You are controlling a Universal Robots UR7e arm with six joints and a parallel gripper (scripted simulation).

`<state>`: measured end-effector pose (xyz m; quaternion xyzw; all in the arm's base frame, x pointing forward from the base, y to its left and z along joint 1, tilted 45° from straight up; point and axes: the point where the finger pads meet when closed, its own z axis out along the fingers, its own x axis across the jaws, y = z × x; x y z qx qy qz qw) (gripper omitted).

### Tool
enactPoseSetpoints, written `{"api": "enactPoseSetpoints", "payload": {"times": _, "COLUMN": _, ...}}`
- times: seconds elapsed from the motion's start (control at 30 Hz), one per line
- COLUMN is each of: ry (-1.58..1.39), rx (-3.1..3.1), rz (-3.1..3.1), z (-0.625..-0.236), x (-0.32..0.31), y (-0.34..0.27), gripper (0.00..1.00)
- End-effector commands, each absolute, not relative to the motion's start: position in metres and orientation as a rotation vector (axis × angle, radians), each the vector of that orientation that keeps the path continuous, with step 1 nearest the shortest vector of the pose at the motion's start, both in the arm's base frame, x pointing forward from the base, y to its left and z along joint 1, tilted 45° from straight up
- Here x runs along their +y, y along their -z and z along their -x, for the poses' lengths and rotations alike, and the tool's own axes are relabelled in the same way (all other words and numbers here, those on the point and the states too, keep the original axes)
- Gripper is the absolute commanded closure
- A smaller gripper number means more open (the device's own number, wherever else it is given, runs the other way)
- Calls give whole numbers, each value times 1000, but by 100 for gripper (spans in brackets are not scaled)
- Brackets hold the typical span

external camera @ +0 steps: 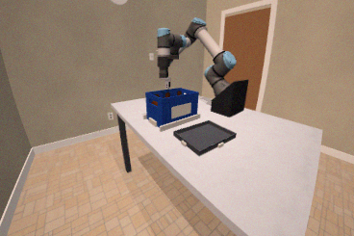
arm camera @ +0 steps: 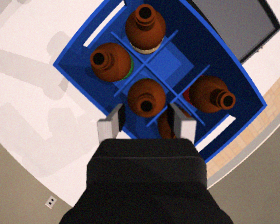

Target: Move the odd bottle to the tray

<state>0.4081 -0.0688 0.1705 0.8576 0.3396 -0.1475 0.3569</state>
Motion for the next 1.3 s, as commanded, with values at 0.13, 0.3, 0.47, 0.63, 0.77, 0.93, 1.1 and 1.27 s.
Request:
{"api": "enactPoseSetpoints", "payload": {"times": 0.13, "ry": 382, "rx": 879, "rz": -2214, "z": -407, "x": -75, "y": -163, "gripper": 0}}
{"api": "enactPoseSetpoints", "payload": {"times": 0.3, "ry": 382, "rx": 879, "rz": -2214, "z": -407, "x": -78, "y": -160, "gripper": 0}}
{"api": "enactPoseSetpoints", "payload": {"times": 0.47, "ry": 381, "rx": 879, "rz": -2214, "z": -407, "x": -80, "y": -159, "gripper": 0}}
{"api": "enactPoseSetpoints", "payload": {"times": 0.63, "ry": 380, "rx": 879, "rz": -2213, "z": -407, "x": -80, "y": -159, "gripper": 0}}
{"api": "enactPoseSetpoints", "payload": {"times": 0.77, "ry": 377, "rx": 879, "rz": -2213, "z": -408, "x": -80, "y": -159, "gripper": 0}}
{"api": "enactPoseSetpoints", "payload": {"times": 0.93, "ry": 378, "rx": 879, "rz": -2213, "z": -408, "x": -80, "y": -159, "gripper": 0}}
{"api": "enactPoseSetpoints", "payload": {"times": 1.1, "ry": 378, "rx": 879, "rz": -2213, "z": -408, "x": -80, "y": -159, "gripper": 0}}
{"api": "enactPoseSetpoints", "payload": {"times": 1.27, "ry": 378, "rx": 879, "rz": -2213, "z": -408, "x": -80, "y": -159, "gripper": 0}}
